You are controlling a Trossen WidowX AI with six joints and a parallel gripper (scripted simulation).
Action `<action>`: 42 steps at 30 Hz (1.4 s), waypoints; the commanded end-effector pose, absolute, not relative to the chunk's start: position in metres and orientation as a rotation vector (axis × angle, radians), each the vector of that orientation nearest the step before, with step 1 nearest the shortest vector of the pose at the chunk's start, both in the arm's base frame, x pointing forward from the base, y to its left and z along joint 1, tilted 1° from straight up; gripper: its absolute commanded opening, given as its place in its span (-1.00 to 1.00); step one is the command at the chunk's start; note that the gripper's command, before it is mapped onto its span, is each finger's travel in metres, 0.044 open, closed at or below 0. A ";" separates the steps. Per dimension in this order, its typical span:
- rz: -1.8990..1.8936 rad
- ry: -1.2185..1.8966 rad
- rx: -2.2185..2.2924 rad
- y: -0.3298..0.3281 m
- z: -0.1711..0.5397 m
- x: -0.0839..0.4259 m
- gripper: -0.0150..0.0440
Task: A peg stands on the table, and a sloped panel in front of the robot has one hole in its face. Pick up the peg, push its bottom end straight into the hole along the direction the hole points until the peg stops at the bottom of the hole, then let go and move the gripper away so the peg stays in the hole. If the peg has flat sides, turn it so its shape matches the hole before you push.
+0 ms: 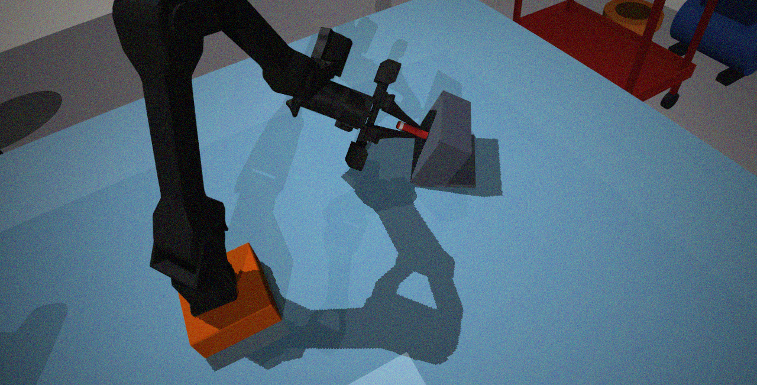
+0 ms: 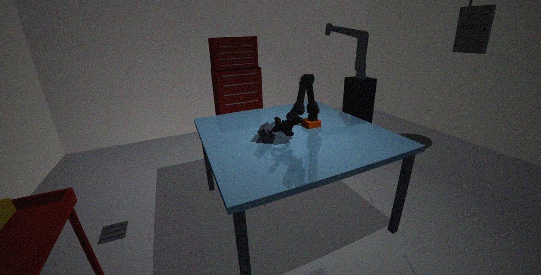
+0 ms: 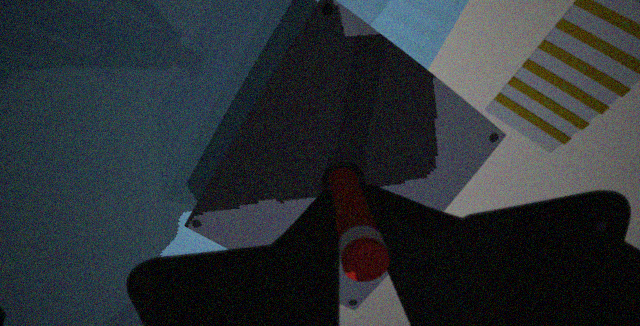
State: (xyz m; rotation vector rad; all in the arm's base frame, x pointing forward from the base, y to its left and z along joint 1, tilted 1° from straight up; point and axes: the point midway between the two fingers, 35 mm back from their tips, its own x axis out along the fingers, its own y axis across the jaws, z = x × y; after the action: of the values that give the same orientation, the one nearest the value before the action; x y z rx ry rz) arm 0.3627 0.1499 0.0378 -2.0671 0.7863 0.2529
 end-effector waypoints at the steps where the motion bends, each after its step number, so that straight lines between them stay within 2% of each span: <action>1: 0.253 0.786 -2.067 0.150 0.038 0.363 -0.14; 14: 0.256 0.787 -2.066 0.152 0.039 0.360 1.00; 42: 0.281 0.800 -2.063 0.174 0.050 0.330 1.00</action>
State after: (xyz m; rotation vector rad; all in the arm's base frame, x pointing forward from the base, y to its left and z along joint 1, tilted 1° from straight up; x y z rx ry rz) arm 0.3330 0.1696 0.0452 -2.0709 0.8063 0.2905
